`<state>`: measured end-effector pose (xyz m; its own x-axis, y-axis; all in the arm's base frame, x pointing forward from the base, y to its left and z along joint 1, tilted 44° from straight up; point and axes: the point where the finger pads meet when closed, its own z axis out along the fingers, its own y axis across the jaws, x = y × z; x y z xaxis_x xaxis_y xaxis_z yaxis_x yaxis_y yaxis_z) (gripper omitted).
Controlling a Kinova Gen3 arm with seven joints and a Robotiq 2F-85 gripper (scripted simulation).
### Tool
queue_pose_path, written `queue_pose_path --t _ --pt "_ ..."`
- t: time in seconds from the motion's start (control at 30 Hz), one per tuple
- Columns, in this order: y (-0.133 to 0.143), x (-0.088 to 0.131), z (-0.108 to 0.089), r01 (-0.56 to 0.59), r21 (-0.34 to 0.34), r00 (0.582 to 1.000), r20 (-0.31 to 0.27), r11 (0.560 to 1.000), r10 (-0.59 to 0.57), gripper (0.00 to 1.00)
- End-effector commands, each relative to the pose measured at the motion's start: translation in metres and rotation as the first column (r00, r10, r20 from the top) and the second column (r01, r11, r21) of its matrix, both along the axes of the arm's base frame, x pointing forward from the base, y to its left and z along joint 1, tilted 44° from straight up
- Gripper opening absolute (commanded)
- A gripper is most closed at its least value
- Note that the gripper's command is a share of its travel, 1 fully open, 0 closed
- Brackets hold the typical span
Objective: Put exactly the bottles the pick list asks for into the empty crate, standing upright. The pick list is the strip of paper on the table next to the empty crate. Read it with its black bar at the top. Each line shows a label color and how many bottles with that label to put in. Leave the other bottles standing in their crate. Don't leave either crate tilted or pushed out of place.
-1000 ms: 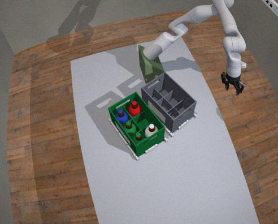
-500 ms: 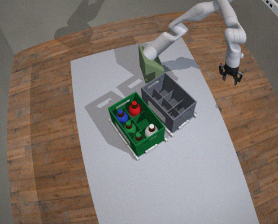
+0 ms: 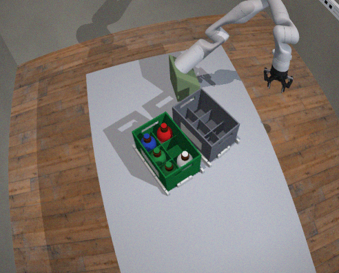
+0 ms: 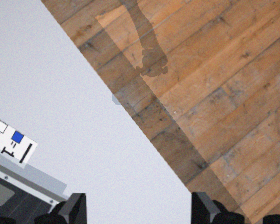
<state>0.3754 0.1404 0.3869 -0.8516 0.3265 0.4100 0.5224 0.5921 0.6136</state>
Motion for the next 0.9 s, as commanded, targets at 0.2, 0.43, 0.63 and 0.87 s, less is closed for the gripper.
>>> queue_pose_path --t 0.2,0.43,0.63,0.87 --pt "-0.002 -0.038 0.001 -0.086 -0.032 0.994 0.062 0.996 0.088 0.67" --pt "-0.003 -0.072 0.001 -0.157 -0.059 0.981 0.107 0.986 0.162 0.67" --pt "-0.004 -0.097 0.000 -0.174 -0.065 0.976 0.118 0.983 0.181 0.67" --pt "-0.004 -0.097 0.000 -0.174 -0.065 0.976 0.118 0.983 0.181 0.67"
